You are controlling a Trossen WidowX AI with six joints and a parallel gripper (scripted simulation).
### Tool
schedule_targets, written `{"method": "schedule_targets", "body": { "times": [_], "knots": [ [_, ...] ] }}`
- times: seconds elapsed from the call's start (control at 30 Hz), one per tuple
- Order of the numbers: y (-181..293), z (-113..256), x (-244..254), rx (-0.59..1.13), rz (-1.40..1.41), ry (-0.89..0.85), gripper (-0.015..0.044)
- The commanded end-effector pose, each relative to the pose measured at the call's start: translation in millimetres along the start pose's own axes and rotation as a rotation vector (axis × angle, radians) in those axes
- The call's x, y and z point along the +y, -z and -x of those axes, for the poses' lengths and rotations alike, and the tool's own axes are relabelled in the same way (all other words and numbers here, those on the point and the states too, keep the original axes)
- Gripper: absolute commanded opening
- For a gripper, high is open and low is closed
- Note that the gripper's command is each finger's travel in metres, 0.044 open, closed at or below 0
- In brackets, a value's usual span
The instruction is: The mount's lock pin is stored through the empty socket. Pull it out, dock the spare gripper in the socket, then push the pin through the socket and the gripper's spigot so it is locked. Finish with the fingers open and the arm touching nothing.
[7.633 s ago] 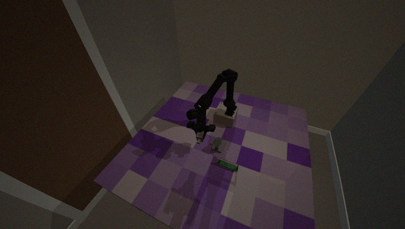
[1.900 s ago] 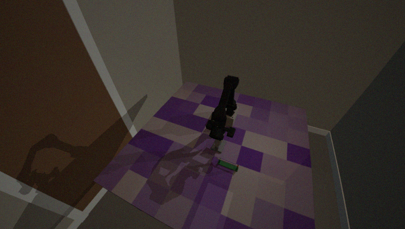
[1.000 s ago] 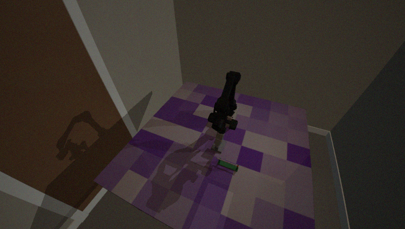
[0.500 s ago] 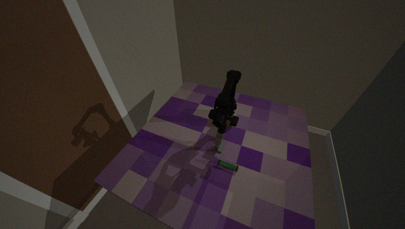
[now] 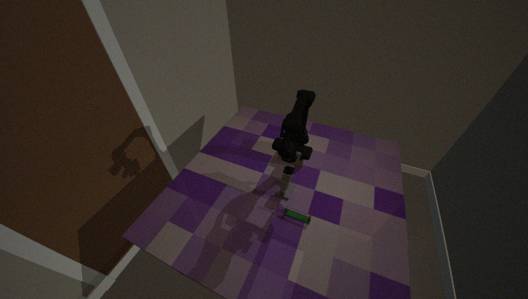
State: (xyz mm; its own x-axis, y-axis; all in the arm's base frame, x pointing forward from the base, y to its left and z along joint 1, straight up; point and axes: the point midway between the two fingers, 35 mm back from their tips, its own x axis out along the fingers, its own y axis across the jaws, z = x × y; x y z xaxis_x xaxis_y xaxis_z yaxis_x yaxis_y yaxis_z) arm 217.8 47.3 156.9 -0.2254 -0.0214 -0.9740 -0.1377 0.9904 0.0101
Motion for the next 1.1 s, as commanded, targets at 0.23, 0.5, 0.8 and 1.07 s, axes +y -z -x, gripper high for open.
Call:
{"method": "schedule_targets", "body": {
  "times": [0.23, 0.5, 0.8, 1.07],
  "knots": [
    [-2.4, 4.5, 31.7, -0.016, 0.001, -0.002, 0.0335],
    [6.7, 6.7, 104.7, -0.018, 0.002, -0.01, 0.018],
    [-59.4, -5.0, 110.5, -0.08, 0.543, 0.112, 0.018],
    [-140.6, -23.5, 113.6, -0.057, 1.221, 0.309, 0.018]
  ]
}}
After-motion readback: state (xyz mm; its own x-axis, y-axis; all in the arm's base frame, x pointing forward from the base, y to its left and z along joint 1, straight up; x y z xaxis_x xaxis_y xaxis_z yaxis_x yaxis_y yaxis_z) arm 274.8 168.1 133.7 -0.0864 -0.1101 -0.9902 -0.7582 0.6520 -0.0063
